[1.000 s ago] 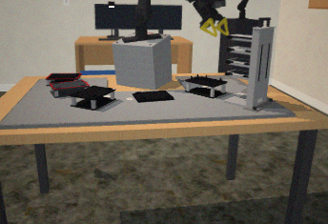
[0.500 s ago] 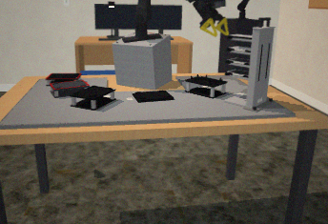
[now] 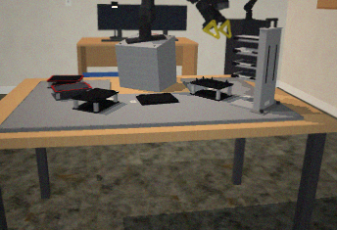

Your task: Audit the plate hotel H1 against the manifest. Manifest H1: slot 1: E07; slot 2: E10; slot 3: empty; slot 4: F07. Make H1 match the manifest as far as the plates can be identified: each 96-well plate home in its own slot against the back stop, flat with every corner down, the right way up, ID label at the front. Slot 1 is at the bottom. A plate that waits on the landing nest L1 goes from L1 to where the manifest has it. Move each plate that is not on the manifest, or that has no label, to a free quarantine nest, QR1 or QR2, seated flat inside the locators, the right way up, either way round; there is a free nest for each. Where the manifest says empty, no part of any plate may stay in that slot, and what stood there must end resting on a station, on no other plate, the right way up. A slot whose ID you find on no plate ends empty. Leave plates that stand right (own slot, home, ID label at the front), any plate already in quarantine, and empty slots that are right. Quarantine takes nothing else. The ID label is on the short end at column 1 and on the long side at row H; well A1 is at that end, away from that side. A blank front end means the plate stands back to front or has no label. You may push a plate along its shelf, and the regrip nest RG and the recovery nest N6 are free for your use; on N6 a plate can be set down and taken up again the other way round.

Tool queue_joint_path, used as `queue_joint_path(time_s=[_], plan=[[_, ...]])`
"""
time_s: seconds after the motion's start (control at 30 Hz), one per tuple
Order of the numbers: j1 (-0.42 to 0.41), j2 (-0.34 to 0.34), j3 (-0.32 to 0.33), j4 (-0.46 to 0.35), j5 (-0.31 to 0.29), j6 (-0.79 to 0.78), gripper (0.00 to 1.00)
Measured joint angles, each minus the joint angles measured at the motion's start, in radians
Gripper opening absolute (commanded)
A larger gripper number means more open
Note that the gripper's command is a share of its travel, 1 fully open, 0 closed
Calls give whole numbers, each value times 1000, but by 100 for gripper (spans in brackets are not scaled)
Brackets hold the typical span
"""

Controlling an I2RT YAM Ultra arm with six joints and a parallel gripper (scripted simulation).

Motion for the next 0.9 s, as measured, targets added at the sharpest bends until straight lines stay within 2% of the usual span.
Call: queue_joint_path(time_s=[0.33,0.5,0.63,0.9], plan=[[14,-45,-48,4,10,10,100],[16,-56,-48,7,12,13,100],[16,-55,-53,19,13,13,100],[9,-11,-82,58,8,13,100]])
